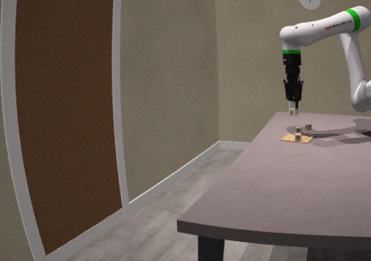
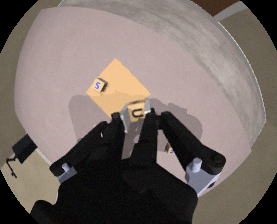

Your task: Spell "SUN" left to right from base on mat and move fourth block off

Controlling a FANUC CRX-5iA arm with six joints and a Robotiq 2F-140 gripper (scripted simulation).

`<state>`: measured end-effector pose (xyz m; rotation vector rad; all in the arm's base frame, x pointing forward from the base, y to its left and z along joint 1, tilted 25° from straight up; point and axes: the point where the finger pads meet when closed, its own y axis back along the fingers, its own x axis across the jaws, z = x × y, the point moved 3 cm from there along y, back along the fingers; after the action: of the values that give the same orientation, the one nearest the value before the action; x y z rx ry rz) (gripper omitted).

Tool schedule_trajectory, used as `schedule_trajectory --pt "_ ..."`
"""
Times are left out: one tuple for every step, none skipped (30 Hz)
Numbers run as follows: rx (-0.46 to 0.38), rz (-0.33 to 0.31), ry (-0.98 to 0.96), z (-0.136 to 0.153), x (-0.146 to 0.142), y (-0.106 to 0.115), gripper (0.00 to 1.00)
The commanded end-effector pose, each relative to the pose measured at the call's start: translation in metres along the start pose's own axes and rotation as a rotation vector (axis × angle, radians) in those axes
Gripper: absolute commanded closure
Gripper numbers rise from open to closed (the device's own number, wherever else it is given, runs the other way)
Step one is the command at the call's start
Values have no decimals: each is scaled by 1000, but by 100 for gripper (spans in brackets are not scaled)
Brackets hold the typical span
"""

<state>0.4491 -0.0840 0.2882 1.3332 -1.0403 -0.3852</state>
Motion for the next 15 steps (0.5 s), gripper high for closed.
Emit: schedule_trajectory --pt "2 -1 139 -6 -12 1 84" --pt "2 0 170 -7 -15 1 84" --pt "2 0 200 -8 -18 1 84" --pt "2 0 200 -8 -18 1 84" --pt "2 0 200 -8 -18 1 84" --pt "2 2 286 -11 -25 1 84" --pt "2 2 309 -12 -27 1 84" --pt "2 3 335 -12 -30 2 84" --pt "2 4 363 -13 -32 2 84" --pt "2 4 394 -14 -35 2 84" --pt "2 5 425 -15 -38 2 84" --pt "2 6 455 -16 -40 2 84" --pt "3 7 485 -17 -43 2 84" --pt "3 8 515 -18 -46 2 84" --pt "3 9 545 -19 -48 3 84"
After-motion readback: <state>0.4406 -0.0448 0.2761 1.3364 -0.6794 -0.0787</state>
